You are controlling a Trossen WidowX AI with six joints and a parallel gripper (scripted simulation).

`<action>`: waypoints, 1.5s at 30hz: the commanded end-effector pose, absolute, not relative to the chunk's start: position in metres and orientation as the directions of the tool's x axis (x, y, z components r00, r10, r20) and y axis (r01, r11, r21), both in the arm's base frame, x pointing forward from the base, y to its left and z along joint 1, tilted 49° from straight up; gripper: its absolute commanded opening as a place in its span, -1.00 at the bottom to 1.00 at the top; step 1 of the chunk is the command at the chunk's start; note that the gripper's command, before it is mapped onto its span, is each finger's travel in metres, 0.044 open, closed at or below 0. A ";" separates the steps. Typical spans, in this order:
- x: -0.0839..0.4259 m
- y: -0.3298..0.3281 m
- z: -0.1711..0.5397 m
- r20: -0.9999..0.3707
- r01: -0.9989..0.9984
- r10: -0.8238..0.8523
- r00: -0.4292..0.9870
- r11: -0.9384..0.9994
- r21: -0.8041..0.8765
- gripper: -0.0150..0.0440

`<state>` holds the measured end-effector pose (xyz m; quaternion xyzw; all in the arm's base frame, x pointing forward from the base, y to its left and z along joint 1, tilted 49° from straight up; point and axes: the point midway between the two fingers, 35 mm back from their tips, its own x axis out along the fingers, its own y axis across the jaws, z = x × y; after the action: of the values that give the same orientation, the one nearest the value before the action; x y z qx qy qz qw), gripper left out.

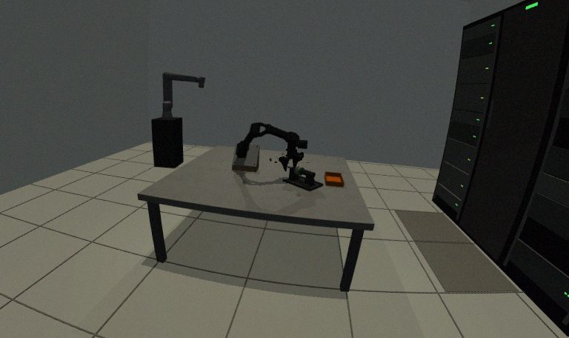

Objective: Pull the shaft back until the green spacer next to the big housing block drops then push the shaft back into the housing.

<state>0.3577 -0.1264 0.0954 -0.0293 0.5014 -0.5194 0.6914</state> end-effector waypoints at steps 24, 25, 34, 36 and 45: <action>0.357 -0.139 0.085 -0.662 0.690 -0.748 -0.042 0.458 -0.561 0.38; 0.357 -0.139 0.085 -0.662 0.690 -0.748 -0.042 0.458 -0.561 0.29; 0.357 -0.139 0.085 -0.662 0.690 -0.748 -0.042 0.458 -0.561 -0.45; 0.357 -0.139 0.085 -0.662 0.690 -0.748 -0.042 0.458 -0.561 -0.49; 0.354 -0.137 0.083 -0.660 0.688 -0.750 -0.045 0.455 -0.565 -0.49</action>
<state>0.3562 -0.1387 0.0843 -0.0298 0.5003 -0.5206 0.6912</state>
